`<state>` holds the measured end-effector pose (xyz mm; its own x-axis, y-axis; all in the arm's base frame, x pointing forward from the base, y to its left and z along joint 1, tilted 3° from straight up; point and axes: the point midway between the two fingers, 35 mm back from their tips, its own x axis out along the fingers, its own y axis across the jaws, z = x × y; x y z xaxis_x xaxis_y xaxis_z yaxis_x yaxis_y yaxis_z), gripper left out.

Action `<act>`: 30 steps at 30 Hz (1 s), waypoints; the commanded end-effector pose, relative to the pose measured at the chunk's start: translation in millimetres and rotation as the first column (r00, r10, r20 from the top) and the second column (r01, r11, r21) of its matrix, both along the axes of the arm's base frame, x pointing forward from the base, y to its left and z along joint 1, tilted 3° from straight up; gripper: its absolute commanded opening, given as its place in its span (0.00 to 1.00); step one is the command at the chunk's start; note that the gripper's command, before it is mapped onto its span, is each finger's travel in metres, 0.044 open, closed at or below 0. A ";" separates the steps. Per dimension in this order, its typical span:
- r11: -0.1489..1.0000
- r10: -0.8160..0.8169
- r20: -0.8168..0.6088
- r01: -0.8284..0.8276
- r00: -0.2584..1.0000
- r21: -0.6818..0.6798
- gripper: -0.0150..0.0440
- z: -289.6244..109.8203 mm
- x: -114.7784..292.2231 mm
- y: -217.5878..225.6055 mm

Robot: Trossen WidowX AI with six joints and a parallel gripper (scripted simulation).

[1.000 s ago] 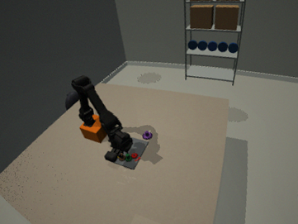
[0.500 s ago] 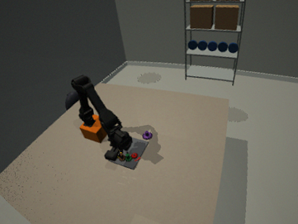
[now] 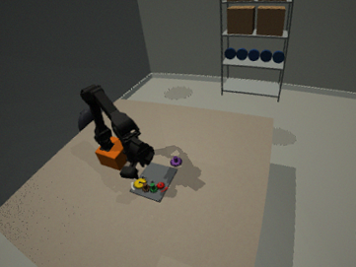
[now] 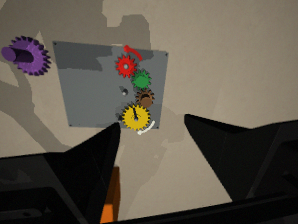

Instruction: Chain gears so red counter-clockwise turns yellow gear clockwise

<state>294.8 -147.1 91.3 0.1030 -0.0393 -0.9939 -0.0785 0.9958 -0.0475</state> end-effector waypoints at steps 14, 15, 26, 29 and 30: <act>1.000 -0.006 -0.017 0.006 1.000 0.008 1.00 -1.5 -3.2 1.4; 1.000 -0.006 -0.017 0.006 1.000 0.008 1.00 -1.5 -3.2 1.4; 1.000 -0.006 -0.017 0.006 1.000 0.008 1.00 -1.5 -3.2 1.4; 1.000 -0.006 -0.017 0.006 1.000 0.008 1.00 -1.5 -3.2 1.4; 1.000 -0.006 -0.017 0.006 1.000 0.008 1.00 -1.5 -3.2 1.4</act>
<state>292.2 -146.1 90.1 0.0891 -0.0338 -0.9954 -0.0789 0.9960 -0.0409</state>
